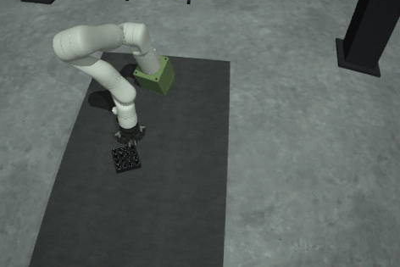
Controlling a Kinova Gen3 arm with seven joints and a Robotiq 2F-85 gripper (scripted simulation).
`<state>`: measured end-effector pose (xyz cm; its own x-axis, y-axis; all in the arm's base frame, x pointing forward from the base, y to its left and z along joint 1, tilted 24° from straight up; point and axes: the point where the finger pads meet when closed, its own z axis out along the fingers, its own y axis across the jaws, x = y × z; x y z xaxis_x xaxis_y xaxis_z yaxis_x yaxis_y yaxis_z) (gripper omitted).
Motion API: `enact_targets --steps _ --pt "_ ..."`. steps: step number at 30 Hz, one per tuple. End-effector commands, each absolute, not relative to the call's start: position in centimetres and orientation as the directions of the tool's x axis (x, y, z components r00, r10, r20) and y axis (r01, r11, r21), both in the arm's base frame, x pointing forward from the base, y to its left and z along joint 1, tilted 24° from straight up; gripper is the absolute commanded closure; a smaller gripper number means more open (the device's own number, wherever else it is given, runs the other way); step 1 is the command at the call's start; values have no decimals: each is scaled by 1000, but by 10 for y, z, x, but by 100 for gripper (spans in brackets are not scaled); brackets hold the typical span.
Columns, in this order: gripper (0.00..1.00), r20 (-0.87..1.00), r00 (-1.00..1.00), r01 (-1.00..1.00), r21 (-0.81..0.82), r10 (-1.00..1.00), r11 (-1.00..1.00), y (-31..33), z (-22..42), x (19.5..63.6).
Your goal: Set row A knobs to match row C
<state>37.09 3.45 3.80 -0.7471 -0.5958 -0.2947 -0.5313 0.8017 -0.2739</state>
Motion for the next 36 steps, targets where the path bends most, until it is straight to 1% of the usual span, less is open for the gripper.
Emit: enact_targets --steps 1,36 --pt "81 -294 -745 -534 -275 -598 800 35 37 370" --pt "81 -299 -744 -532 -276 -598 800 35 26 378"
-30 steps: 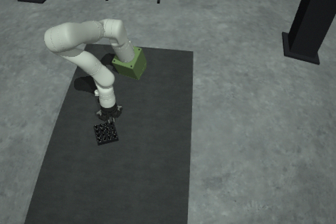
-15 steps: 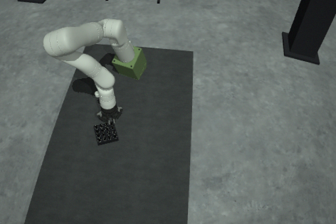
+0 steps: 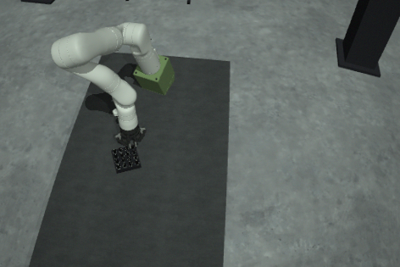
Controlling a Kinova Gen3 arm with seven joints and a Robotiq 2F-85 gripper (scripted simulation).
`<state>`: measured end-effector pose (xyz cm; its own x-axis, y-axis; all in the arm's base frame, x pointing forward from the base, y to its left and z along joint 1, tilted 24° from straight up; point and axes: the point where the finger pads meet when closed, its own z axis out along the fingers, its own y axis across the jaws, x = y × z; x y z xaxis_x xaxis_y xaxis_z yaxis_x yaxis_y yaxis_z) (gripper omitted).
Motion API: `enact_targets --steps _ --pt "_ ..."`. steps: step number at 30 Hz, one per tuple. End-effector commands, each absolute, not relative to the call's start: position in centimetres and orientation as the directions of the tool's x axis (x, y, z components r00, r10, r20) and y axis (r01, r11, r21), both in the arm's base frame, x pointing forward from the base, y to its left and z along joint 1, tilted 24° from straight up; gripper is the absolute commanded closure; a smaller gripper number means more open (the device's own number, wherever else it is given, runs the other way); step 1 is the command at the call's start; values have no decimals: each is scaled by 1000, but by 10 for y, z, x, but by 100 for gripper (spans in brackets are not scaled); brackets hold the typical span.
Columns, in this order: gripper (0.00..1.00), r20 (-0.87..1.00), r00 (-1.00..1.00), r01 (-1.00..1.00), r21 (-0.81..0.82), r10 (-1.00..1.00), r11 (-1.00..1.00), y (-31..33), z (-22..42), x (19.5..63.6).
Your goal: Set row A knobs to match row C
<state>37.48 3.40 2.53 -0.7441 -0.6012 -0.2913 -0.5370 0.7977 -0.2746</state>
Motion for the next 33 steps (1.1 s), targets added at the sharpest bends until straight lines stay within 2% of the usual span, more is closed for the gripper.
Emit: enact_targets --steps 1,25,26,33 --pt "81 -299 -744 -532 -276 -598 800 35 26 378" --pt "81 -299 -744 -532 -276 -598 800 35 26 378" --pt "92 -299 -744 -532 -276 -598 800 35 26 378" --pt "92 -299 -744 -532 -276 -598 800 35 26 378"
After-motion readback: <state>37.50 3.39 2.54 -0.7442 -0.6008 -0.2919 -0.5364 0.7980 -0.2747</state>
